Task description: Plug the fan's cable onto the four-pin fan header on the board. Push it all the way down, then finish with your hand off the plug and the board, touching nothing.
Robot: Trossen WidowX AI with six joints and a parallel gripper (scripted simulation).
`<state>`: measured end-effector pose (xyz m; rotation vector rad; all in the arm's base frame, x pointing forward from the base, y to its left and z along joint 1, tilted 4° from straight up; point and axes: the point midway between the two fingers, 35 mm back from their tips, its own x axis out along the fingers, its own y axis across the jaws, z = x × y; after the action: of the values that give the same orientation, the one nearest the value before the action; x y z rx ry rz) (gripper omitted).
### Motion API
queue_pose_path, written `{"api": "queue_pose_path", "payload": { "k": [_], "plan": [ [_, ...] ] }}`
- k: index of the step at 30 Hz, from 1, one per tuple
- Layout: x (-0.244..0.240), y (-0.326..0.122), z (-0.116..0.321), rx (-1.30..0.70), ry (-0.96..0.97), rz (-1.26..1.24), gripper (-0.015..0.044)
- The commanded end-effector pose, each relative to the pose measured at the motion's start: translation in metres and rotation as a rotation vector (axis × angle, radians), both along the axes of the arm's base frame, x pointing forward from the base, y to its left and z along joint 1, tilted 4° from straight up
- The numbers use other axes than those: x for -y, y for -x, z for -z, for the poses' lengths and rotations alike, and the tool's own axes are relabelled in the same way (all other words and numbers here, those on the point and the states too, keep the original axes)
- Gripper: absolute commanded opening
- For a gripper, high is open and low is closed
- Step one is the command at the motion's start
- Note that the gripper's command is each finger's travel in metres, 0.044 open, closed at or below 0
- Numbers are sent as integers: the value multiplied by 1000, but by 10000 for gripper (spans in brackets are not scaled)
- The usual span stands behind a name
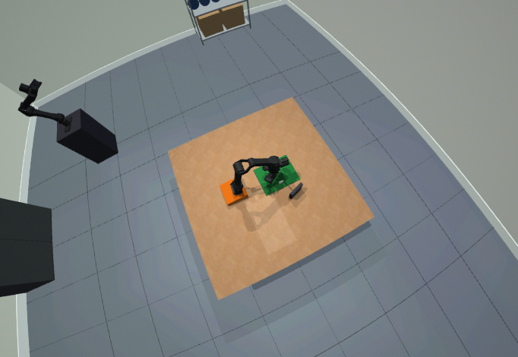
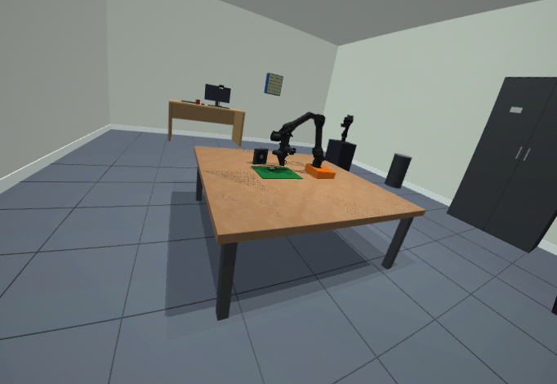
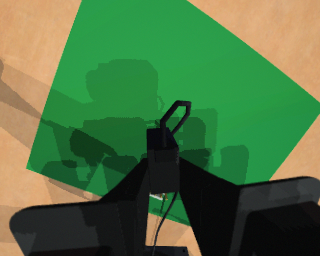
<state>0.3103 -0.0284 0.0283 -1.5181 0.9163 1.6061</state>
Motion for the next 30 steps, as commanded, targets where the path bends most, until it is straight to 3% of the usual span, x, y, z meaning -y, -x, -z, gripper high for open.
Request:
{"api": "queue_pose_path", "payload": {
  "k": [1,30],
  "plan": [
    [3,-3,-2,1,0,113,0],
    [30,-18,-1,-36,34,1112,0]
  ]
}}
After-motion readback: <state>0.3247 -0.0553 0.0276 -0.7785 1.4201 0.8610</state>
